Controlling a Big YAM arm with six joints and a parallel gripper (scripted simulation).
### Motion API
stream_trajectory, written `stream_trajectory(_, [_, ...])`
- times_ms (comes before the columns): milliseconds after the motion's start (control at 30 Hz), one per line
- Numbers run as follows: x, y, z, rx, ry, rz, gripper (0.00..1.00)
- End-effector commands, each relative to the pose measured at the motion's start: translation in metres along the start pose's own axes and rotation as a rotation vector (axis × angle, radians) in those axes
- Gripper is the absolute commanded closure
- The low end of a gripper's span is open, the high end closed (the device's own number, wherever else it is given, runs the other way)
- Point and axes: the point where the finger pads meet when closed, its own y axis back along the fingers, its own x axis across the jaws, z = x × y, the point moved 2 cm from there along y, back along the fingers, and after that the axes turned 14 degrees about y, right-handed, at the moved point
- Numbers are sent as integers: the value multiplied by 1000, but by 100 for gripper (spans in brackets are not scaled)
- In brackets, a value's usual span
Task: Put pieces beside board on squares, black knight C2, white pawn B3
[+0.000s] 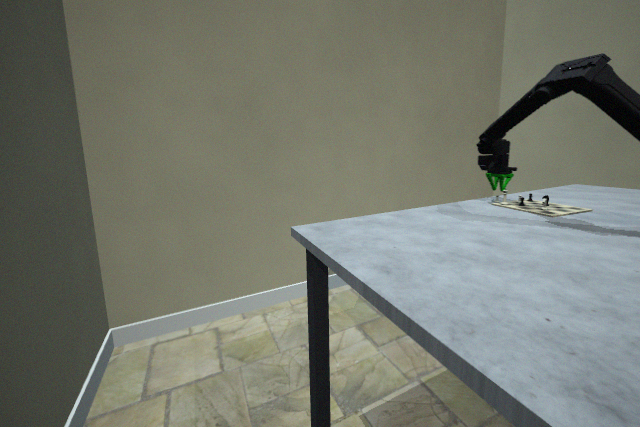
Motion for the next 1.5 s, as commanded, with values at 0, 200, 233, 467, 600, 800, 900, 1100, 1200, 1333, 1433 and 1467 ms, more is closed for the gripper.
stream_trajectory(0, [-9,-7,1,1,8,-9,67])
stream_trajectory(200, [-7,-8,-2,2,1,-13,67])
stream_trajectory(233, [-7,-8,-2,2,1,-13,67])
stream_trajectory(467, [-8,-9,-1,3,8,-14,67])
stream_trajectory(600, [-7,-7,-3,3,3,-15,67])
stream_trajectory(800, [-7,-7,-3,3,3,-15,67])
stream_trajectory(900, [-7,-7,-3,3,3,-15,67])
stream_trajectory(1100, [-7,-7,-3,3,3,-15,67])
stream_trajectory(1200, [-7,-7,-3,3,3,-15,67])
stream_trajectory(1333, [-7,-7,-3,3,3,-15,67])
stream_trajectory(1433, [-7,-7,-3,3,3,-15,67])
stream_trajectory(1467, [-7,-7,-3,3,3,-15,67])
